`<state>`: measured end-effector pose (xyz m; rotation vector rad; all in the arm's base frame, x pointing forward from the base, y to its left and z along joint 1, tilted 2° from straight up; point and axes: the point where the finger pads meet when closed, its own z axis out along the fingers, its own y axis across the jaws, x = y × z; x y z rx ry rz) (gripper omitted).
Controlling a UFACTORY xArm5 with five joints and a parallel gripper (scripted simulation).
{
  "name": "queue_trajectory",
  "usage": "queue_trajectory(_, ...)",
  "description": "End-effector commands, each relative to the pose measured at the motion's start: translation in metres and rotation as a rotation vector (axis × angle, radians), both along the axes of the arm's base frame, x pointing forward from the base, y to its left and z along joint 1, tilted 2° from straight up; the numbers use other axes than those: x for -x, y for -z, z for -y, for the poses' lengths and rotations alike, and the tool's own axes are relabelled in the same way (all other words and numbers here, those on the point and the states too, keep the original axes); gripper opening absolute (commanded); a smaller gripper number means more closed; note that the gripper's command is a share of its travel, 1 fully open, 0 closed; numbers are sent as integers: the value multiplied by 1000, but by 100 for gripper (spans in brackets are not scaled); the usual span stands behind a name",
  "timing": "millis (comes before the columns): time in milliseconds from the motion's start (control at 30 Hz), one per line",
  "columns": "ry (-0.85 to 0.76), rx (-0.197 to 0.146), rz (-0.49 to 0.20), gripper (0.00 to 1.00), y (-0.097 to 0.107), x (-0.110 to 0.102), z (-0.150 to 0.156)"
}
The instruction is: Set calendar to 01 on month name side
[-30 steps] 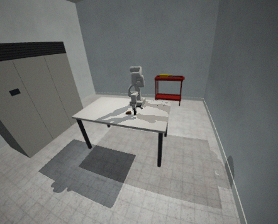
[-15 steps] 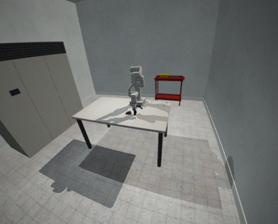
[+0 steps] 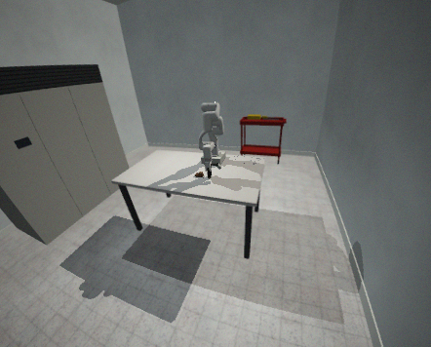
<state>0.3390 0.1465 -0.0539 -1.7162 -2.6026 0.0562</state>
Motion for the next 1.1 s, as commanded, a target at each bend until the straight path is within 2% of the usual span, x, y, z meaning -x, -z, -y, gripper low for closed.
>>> queue_trajectory(0, 0, -1, 3, 43, -1, -1, 0)
queue_trajectory(67, 0, -1, 3, 43, -1, -1, 0)
queue_trajectory(100, 0, -1, 3, 47, -1, -1, 0)
queue_trajectory(600, 0, -1, 3, 47, -4, -1, -1)
queue_trajectory(800, 0, -1, 3, 47, -15, -2, -1)
queue_trajectory(1067, 0, -1, 3, 47, -56, -3, -1)
